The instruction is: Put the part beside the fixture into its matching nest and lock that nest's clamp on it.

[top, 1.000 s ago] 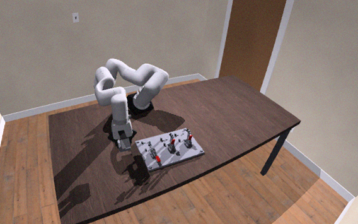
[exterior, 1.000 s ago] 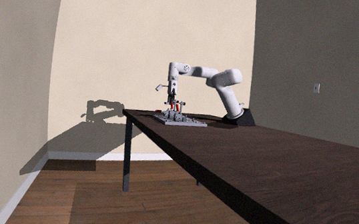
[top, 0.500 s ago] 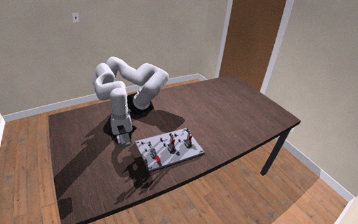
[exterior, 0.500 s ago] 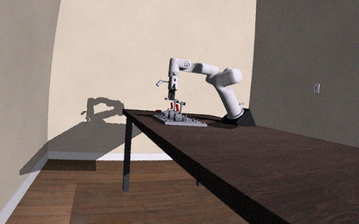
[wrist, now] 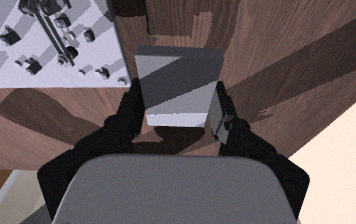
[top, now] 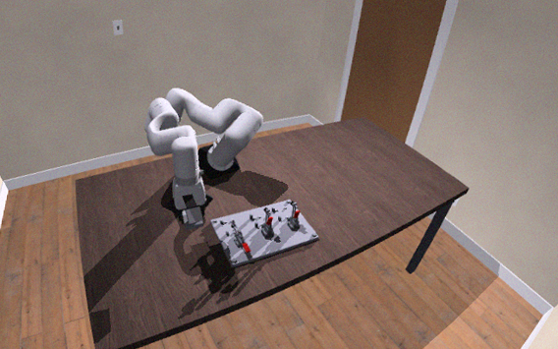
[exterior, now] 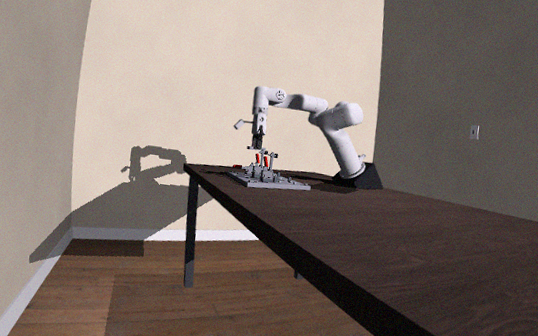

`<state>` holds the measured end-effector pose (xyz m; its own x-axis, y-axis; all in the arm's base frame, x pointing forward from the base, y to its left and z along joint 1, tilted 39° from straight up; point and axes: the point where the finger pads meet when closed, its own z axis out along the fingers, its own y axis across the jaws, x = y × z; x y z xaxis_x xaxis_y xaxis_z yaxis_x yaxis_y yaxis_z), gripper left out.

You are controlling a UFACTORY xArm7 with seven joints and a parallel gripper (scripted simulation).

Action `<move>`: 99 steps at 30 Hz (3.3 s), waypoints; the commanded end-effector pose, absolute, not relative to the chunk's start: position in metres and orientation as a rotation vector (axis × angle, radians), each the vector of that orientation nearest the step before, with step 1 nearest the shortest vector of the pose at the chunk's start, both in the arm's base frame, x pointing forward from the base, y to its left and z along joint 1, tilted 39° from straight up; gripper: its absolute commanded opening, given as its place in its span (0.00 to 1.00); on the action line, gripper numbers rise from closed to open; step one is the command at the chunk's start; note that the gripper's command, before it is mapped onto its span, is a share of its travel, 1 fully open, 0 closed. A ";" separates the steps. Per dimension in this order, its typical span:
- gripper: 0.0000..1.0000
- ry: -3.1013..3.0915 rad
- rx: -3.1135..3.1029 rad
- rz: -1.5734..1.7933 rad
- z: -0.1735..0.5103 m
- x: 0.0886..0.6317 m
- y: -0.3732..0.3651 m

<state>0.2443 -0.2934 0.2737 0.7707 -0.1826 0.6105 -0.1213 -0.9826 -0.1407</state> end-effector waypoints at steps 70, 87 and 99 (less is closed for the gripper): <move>0.00 0.195 -2.884 -1.014 0.239 0.244 -0.290; 0.00 0.195 -2.884 -1.014 0.238 0.244 -0.290; 0.00 0.195 -2.884 -1.014 0.238 0.244 -0.286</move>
